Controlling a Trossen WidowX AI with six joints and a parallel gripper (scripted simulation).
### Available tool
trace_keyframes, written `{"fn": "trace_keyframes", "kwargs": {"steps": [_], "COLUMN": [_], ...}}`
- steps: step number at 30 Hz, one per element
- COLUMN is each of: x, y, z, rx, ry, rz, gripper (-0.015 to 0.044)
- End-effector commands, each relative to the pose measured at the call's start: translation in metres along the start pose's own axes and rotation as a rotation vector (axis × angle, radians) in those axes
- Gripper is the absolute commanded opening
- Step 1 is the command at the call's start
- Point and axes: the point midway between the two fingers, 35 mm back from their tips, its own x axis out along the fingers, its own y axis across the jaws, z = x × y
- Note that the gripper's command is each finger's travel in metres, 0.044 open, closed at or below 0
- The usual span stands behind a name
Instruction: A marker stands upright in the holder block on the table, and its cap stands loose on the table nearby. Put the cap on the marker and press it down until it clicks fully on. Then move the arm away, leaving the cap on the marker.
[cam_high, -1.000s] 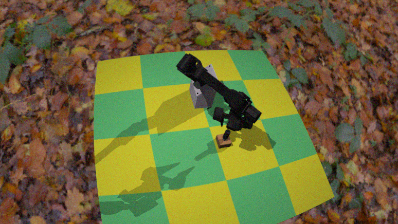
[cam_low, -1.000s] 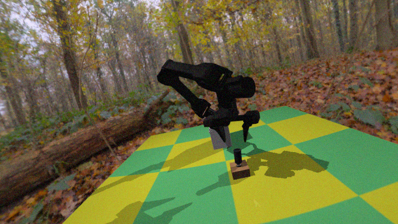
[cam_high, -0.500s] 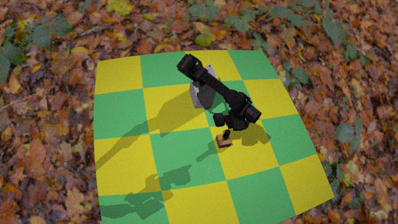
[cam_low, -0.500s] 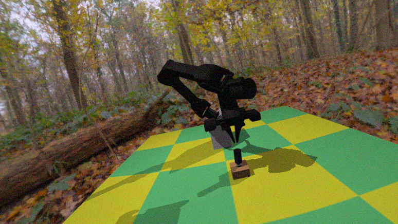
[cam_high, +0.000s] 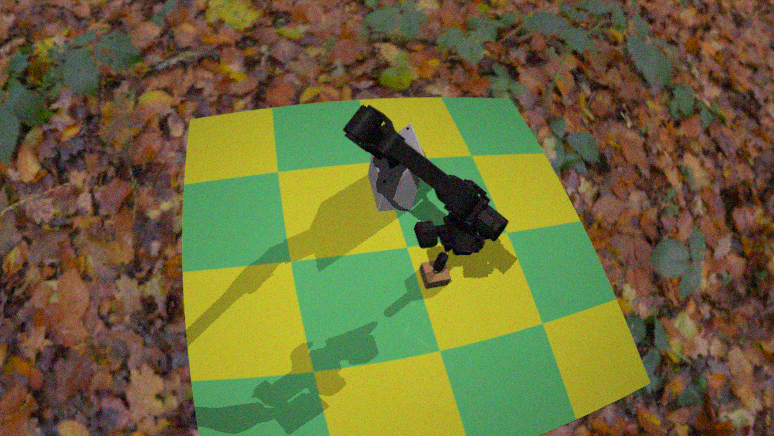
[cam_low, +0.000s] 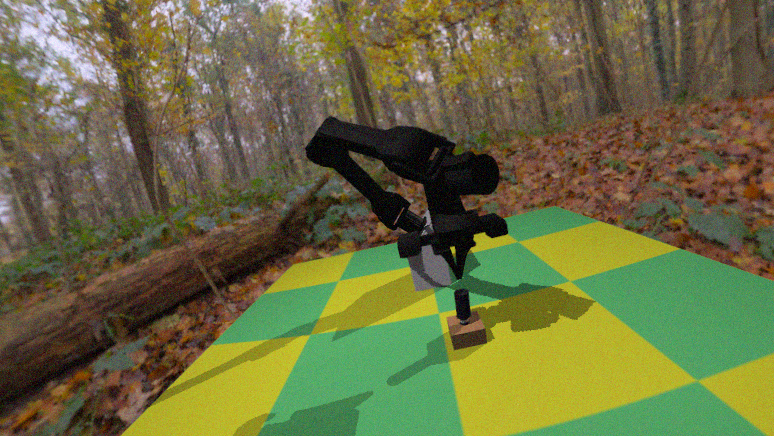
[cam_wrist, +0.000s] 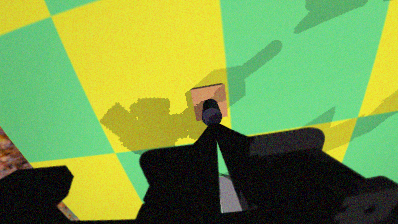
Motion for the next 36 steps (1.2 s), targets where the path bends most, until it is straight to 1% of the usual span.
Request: {"fn": "trace_keyframes", "kwargs": {"steps": [1,25,34,36], "x": [0.006,0.038,0.032,0.022], "y": [0.0,-0.001,0.0,0.001], "z": [0.0,0.0,0.001,0.002], "rx": [-0.005,-0.005,0.002,0.01], "ry": [0.001,0.001,-0.005,-0.005], "rz": [-0.002,-0.004,0.004,0.002], "gripper": [0.0,0.0,0.0,0.0]}}
